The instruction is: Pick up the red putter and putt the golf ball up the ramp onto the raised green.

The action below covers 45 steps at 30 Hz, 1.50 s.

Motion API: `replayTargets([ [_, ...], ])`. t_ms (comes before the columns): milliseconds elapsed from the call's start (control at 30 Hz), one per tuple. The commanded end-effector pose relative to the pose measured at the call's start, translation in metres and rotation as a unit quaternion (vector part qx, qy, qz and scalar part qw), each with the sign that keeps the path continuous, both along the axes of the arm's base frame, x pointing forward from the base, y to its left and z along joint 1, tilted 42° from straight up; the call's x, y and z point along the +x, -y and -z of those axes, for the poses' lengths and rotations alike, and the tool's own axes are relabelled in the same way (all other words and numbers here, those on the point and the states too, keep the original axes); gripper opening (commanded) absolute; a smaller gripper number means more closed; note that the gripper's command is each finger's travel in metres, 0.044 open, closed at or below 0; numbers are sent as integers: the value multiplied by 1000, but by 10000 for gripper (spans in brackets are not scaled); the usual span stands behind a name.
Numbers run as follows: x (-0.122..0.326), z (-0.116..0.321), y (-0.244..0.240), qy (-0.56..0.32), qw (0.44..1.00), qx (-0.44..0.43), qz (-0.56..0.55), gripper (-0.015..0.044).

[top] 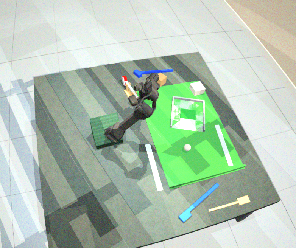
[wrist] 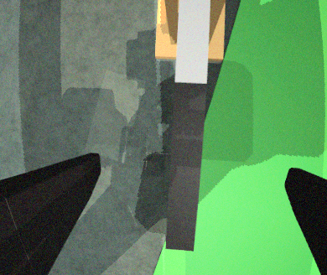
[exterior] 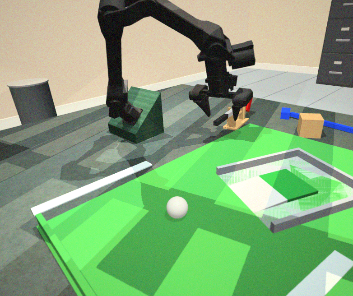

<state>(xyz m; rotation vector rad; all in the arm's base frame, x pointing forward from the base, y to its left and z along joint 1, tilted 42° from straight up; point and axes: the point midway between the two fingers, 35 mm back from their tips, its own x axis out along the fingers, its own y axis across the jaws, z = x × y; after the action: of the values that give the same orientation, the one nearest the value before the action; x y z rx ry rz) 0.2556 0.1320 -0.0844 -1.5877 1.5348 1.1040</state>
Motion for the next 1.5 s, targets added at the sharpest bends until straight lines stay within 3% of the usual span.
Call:
replayTargets([
  [0, -3, 10, 11, -5, 1000, -5, -1, 440],
  [700, -3, 27, 27, -5, 1000, -6, -1, 440],
  [1200, -2, 25, 24, -3, 1000, -3, 2, 46],
  [1467, -1, 23, 22, -3, 1000, -3, 2, 0],
])
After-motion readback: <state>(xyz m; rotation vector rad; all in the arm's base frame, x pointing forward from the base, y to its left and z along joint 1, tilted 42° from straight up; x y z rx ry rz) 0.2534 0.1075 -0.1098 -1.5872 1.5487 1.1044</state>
